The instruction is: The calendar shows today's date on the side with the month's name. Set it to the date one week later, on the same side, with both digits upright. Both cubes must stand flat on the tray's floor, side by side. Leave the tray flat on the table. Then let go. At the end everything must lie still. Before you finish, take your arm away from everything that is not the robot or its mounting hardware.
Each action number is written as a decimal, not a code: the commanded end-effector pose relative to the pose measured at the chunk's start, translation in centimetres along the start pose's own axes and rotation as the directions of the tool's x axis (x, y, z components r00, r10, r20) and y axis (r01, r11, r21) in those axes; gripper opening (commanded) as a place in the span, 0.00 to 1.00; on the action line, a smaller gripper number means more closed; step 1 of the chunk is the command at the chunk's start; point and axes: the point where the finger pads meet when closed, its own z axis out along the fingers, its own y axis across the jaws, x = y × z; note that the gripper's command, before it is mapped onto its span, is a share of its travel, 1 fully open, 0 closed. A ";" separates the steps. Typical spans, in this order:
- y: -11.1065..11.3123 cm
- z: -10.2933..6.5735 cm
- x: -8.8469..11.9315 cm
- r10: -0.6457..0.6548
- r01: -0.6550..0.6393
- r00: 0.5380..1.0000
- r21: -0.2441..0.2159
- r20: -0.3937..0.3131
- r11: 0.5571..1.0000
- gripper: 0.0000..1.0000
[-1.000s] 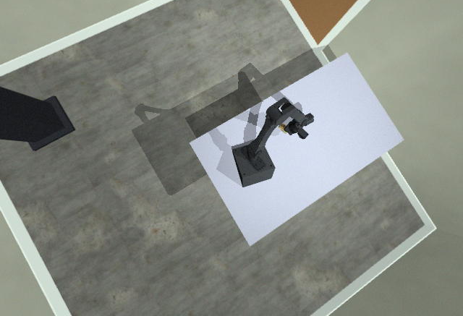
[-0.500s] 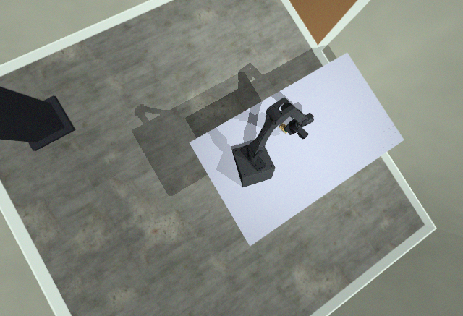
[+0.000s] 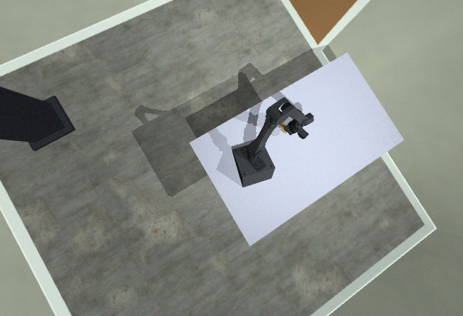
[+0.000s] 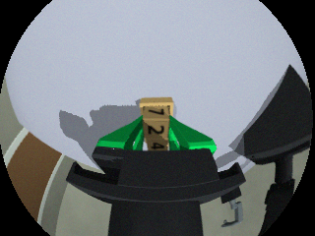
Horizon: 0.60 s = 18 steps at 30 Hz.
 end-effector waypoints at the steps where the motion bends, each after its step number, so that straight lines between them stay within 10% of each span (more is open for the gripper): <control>1: -0.7 0.7 -0.5 0.017 -0.017 1.000 0.017 0.008 1.000 0.26; 18: -0.3 0.7 -0.6 0.014 -0.014 1.000 0.009 0.011 1.000 0.26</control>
